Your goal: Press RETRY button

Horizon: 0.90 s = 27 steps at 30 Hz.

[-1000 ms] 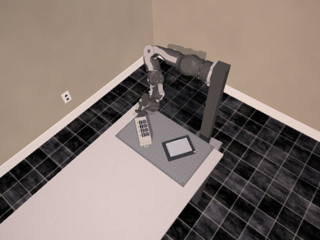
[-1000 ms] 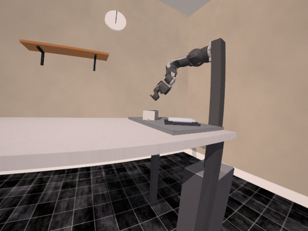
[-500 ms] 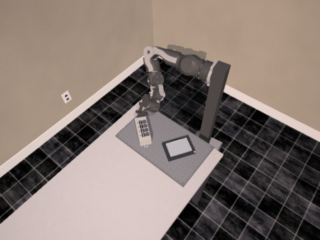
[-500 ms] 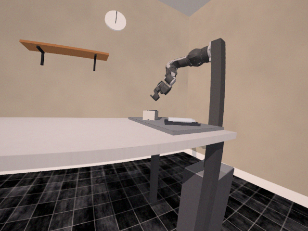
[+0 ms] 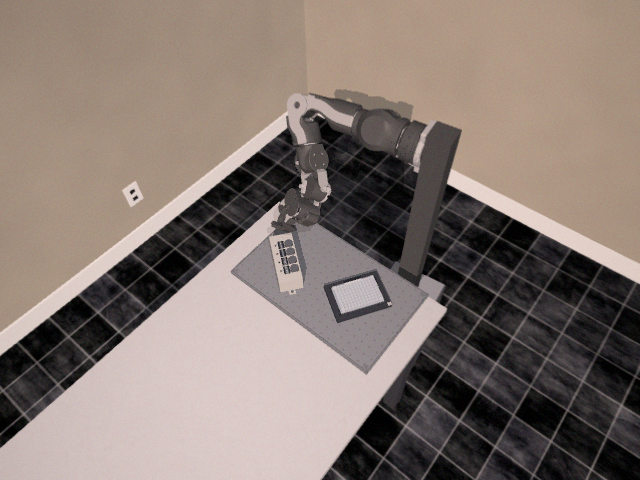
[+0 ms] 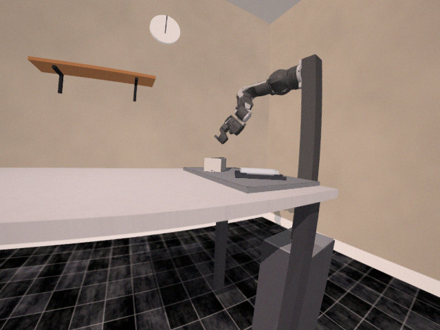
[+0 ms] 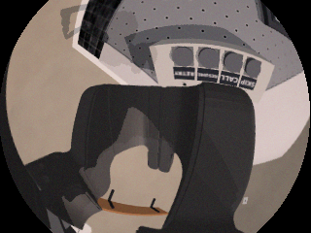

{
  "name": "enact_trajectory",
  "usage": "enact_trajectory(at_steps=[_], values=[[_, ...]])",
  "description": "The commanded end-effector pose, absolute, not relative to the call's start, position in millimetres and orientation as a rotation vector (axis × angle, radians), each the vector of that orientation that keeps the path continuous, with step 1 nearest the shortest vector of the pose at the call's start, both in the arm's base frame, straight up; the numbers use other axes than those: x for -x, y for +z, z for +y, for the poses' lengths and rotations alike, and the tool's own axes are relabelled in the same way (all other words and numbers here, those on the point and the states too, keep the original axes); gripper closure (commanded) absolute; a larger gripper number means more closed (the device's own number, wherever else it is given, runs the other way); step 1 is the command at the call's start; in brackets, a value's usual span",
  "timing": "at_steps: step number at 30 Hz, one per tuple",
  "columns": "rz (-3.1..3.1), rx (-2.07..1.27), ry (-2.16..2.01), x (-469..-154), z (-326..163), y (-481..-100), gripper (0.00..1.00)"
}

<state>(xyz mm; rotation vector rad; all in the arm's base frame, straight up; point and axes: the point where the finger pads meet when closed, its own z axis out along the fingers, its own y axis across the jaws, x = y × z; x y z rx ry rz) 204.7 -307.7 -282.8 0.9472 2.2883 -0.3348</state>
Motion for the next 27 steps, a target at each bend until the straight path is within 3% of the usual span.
enact_trajectory(at_steps=[1,8,13,27], values=[[2.282,-0.95,-0.337,-205.8,-307.8,-281.5,1.0],[2.282,-0.95,-0.337,-205.8,-307.8,-281.5,1.0],[2.284,-0.947,-0.332,-205.8,-304.6,-313.4,1.0],[2.284,-0.947,-0.332,-206.7,-303.7,-324.1,1.0]])
